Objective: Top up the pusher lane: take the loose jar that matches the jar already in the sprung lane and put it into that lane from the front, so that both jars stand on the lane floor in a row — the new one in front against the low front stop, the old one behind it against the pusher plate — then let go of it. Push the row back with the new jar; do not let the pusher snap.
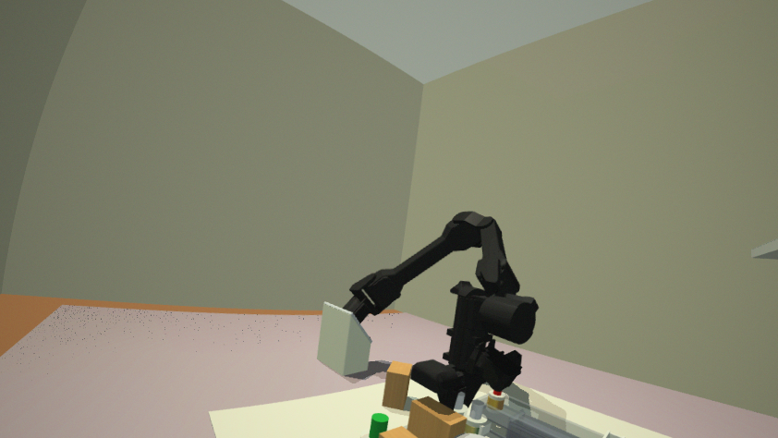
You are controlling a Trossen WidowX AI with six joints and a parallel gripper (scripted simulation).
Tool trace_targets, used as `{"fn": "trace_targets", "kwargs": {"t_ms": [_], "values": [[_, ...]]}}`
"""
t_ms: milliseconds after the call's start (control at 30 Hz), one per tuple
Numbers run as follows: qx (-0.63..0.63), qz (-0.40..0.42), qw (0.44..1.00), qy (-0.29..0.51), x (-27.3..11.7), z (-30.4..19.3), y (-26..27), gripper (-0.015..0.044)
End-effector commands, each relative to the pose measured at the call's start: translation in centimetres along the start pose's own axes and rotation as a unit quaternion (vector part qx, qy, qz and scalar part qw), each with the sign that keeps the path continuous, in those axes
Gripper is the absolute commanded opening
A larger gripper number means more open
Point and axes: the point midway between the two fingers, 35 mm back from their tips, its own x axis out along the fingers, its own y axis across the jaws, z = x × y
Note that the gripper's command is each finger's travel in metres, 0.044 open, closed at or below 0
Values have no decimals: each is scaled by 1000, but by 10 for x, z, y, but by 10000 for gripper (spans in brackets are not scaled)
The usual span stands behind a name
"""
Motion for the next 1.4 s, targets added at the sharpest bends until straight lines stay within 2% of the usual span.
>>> {"fn": "trace_targets", "kwargs": {"t_ms": [0, 100, 467, 1000, 1367], "values": [[-2, 1, 1000, -1, 0, 0, 0, 0], [-2, 1, 1000, -1, 0, 0, 0, 0], [-2, 1, 1000, -1, 0, 0, 0, 277], [-2, 1, 1000, -1, -20, -2, 0, 277], [-2, 0, 1000, 0, -22, -34, -1, 277]]}}
